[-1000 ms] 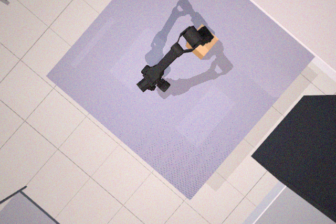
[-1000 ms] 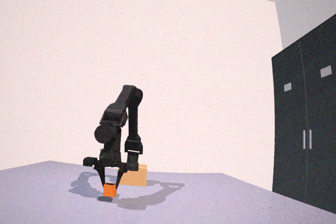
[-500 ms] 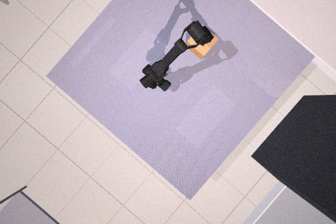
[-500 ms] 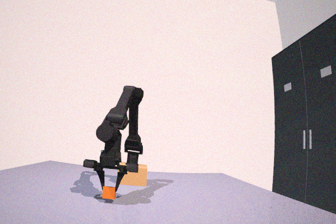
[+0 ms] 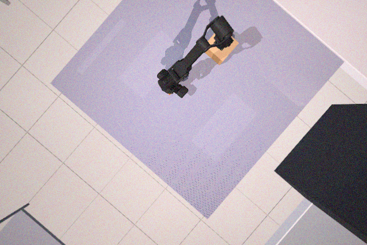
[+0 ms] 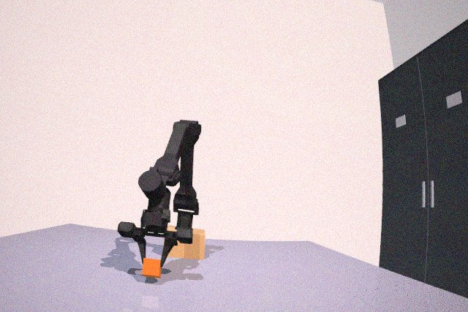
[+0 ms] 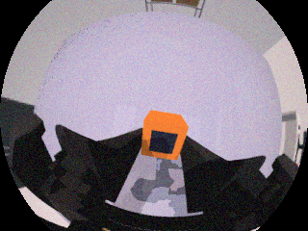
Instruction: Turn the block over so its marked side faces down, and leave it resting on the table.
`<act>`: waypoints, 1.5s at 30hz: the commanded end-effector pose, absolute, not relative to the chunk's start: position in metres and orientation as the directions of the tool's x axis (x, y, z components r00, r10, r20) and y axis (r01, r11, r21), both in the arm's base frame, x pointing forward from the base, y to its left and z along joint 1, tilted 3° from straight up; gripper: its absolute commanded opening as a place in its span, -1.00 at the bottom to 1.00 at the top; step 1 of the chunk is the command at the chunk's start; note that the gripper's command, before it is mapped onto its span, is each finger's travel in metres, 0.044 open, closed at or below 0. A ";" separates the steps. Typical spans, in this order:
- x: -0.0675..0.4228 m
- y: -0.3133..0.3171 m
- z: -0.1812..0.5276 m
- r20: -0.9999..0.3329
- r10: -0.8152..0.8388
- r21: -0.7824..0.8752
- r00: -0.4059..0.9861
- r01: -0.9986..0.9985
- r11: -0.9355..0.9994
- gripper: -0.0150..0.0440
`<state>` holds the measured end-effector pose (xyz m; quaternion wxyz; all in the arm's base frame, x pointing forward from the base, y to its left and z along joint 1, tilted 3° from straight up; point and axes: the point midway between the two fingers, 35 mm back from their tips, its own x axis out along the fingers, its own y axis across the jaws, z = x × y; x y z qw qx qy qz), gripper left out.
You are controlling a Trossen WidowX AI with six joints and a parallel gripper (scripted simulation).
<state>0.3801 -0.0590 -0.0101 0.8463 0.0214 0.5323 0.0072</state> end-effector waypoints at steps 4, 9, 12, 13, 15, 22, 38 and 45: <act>0.376 -0.059 -0.005 -0.848 0.033 0.045 0.529 0.011 0.999 -0.49; 0.376 -0.059 -0.005 -0.847 0.033 0.045 0.531 0.010 0.999 -0.49; 0.378 -0.059 -0.009 -0.835 0.032 0.045 0.549 0.012 0.999 -0.49; 0.380 -0.059 -0.011 -0.827 0.031 0.046 0.561 0.012 0.999 -0.49; 0.382 -0.060 -0.015 -0.811 0.029 0.046 0.585 0.014 0.999 -0.49; 0.388 -0.061 -0.028 -0.747 0.024 0.047 0.664 0.017 0.999 -0.49; 0.384 -0.059 -0.040 -0.576 0.015 0.047 0.817 0.016 0.999 -0.49; 0.376 -0.057 -0.038 -0.492 0.013 0.046 0.871 0.012 0.999 -0.49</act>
